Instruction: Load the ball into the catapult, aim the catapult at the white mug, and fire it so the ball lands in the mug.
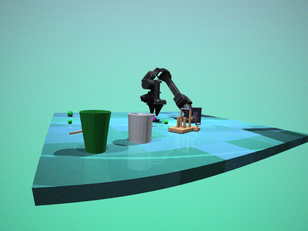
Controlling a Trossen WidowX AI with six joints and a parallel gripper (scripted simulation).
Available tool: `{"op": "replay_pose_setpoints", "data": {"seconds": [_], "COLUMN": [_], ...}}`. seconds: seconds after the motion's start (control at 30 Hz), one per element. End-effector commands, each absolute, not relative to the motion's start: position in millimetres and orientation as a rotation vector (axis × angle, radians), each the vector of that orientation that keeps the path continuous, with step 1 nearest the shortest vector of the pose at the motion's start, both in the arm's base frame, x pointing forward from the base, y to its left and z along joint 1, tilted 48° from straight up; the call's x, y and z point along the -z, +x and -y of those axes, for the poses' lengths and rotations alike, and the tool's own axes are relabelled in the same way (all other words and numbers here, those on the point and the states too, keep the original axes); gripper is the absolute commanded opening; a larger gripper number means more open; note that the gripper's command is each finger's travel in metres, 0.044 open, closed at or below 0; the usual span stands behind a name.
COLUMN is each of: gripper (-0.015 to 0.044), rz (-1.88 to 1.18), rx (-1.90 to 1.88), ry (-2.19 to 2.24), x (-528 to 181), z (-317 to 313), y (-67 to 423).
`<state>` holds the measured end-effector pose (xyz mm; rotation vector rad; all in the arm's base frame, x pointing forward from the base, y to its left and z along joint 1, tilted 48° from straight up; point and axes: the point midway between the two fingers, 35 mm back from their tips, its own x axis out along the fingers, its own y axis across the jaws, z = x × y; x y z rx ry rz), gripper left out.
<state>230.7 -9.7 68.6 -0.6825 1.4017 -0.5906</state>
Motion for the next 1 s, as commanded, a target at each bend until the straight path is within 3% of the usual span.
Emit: {"op": "replay_pose_setpoints", "data": {"seconds": [0.0,0.57,0.77,0.97], "gripper": [0.03,0.03,0.0142,0.0103], "rz": [-1.402,-1.401,-1.401,-1.401], "rx": [0.589,0.591,0.591,0.591], "ry": [-0.69,-0.692,-0.692,-0.692], "x": [-64.5,-48.4,-48.4,-48.4], "z": [14.7,33.7,33.7,33.7], "y": [231.0,232.6,232.6,232.6]}}
